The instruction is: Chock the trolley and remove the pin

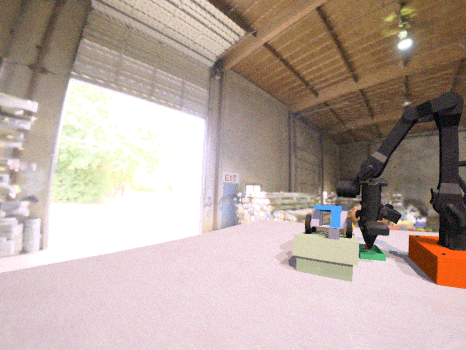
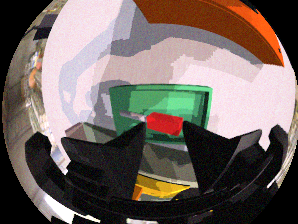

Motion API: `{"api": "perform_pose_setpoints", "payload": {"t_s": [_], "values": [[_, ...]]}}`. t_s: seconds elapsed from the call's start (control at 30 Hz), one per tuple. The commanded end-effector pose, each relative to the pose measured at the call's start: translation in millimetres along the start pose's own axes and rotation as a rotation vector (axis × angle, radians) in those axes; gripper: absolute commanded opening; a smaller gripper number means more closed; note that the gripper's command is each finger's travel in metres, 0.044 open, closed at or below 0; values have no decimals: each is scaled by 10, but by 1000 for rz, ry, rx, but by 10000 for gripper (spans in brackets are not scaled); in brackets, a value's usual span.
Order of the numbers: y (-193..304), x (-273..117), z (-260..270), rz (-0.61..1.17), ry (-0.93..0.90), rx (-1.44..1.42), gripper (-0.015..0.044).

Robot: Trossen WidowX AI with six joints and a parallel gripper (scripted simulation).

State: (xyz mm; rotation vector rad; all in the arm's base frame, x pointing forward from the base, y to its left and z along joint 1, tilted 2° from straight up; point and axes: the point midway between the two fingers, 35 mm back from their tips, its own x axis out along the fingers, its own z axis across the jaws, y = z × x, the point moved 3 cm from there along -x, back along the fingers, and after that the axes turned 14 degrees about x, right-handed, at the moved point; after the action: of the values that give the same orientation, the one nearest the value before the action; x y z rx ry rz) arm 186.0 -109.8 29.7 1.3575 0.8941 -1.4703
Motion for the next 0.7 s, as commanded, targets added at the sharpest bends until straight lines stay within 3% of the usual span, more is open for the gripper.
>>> {"api": "perform_pose_setpoints", "payload": {"t_s": [0.0,0.17,0.37,0.67], "values": [[-23,22,-14,-4,-4,4,190],[-36,35,-23,-4,-4,4,190],[-13,17,-17,1,0,0,340],[-20,-142,6,-2,-3,3,340]]}}
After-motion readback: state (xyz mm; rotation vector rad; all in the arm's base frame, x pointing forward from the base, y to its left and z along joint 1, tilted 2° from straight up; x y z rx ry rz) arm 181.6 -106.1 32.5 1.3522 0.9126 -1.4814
